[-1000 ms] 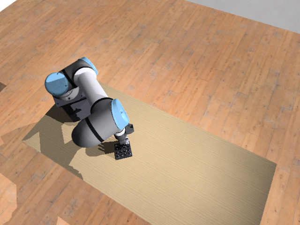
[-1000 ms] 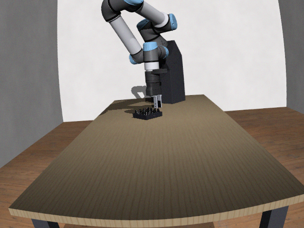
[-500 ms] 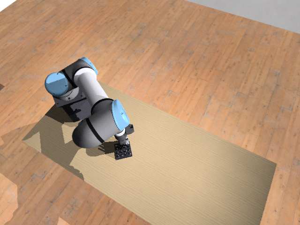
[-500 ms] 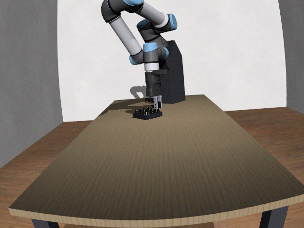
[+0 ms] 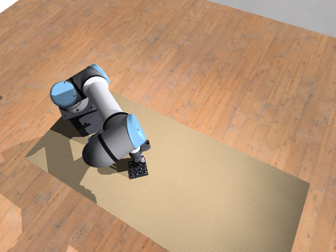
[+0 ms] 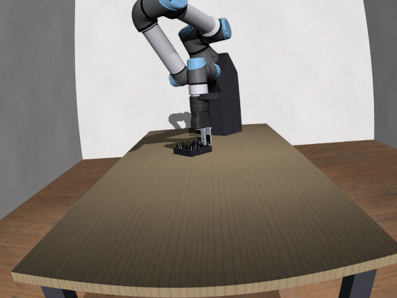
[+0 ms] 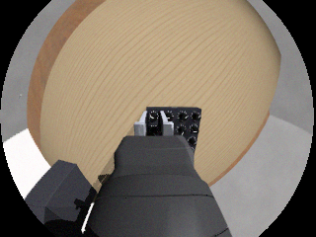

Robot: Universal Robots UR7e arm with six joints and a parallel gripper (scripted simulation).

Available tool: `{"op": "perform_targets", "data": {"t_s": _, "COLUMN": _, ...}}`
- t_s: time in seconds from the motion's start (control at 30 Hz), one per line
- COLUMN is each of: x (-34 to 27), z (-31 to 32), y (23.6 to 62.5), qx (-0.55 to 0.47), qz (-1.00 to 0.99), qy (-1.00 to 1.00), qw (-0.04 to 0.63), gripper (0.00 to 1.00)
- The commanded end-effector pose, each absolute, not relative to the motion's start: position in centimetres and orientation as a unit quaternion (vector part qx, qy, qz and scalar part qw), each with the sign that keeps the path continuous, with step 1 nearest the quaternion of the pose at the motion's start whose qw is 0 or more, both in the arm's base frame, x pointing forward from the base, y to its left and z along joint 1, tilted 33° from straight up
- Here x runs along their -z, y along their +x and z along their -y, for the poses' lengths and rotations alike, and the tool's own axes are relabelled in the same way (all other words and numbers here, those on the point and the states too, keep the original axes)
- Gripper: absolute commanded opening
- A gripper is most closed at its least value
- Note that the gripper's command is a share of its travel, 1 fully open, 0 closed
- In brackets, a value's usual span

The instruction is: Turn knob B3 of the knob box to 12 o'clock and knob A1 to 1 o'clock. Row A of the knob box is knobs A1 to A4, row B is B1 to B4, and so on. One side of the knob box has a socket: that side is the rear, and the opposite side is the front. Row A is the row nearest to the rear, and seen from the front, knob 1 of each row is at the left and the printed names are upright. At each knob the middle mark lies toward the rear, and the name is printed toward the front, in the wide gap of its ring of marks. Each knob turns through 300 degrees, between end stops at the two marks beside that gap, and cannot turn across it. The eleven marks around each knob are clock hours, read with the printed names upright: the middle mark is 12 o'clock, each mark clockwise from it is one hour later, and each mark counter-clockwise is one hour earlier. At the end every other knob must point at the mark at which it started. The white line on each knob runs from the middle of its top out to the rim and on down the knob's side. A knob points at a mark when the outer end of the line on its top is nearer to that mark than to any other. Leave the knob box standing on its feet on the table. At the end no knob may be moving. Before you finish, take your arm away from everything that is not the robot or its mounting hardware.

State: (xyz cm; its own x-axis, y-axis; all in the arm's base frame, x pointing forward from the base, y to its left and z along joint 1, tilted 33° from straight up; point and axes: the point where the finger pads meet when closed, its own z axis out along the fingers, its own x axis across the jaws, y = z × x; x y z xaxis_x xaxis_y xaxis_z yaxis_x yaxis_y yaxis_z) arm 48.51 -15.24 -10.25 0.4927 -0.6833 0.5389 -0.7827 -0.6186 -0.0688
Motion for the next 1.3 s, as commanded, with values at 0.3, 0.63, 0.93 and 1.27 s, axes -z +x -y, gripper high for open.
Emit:
{"op": "perform_targets", "data": {"t_s": 0.3, "x": 10.29, "z": 15.28, "y": 48.57, "qx": -0.268, "qz": 0.427, "qy": 0.859, "qw": 0.093, "gripper": 0.46}}
{"op": "perform_targets", "data": {"t_s": 0.63, "x": 10.29, "z": 15.28, "y": 48.57, "qx": -0.268, "qz": 0.427, "qy": 0.859, "qw": 0.093, "gripper": 0.46}}
{"op": "perform_targets", "data": {"t_s": 0.93, "x": 10.29, "z": 15.28, "y": 48.57, "qx": -0.268, "qz": 0.427, "qy": 0.859, "qw": 0.093, "gripper": 0.46}}
{"op": "perform_targets", "data": {"t_s": 1.27, "x": 10.29, "z": 15.28, "y": 48.57, "qx": -0.268, "qz": 0.427, "qy": 0.859, "qw": 0.093, "gripper": 0.3}}
